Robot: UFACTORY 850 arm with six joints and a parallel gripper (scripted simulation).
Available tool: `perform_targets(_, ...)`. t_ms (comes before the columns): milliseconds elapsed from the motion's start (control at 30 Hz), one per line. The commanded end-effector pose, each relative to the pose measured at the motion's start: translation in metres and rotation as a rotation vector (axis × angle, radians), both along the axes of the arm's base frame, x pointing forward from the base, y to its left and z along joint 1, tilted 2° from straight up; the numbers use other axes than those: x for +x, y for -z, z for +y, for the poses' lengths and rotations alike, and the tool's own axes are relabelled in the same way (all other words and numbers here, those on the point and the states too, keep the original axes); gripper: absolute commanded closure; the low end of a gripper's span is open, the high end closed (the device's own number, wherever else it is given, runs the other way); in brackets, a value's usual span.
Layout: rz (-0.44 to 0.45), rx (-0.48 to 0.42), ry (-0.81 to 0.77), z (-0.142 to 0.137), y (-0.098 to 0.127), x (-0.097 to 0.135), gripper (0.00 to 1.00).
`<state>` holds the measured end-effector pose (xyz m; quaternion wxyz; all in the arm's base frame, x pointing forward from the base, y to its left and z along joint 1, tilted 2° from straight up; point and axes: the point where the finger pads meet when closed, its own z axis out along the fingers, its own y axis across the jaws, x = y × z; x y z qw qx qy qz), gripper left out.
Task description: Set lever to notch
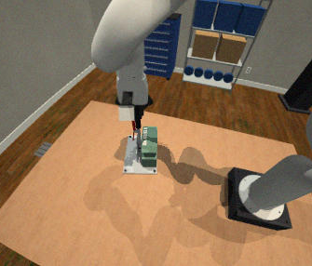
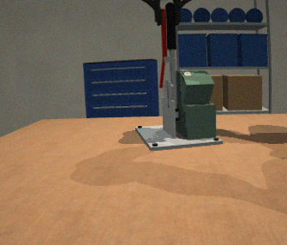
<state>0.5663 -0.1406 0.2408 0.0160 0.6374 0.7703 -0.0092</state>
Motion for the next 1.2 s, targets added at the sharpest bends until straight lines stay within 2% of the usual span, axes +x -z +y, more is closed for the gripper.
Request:
perform_targets(0,-0.002,-0.001,0.0,0.008,0.0,-0.001,1.0)
perform_targets(400,-0.002,-0.001,0.0,0.025,0.002,-0.004,1.0)
perform_targets(967,-0.002,-0.001,0.0,0.026,0.002,-0.004,1.0)
perform_targets(1000,-0.002,-0.001,0.0,0.026,0.002,-0.004,0.01)
perform_targets(1167,-0.002,-0.001,0.0,0.026,0.002,-0.004,0.01)
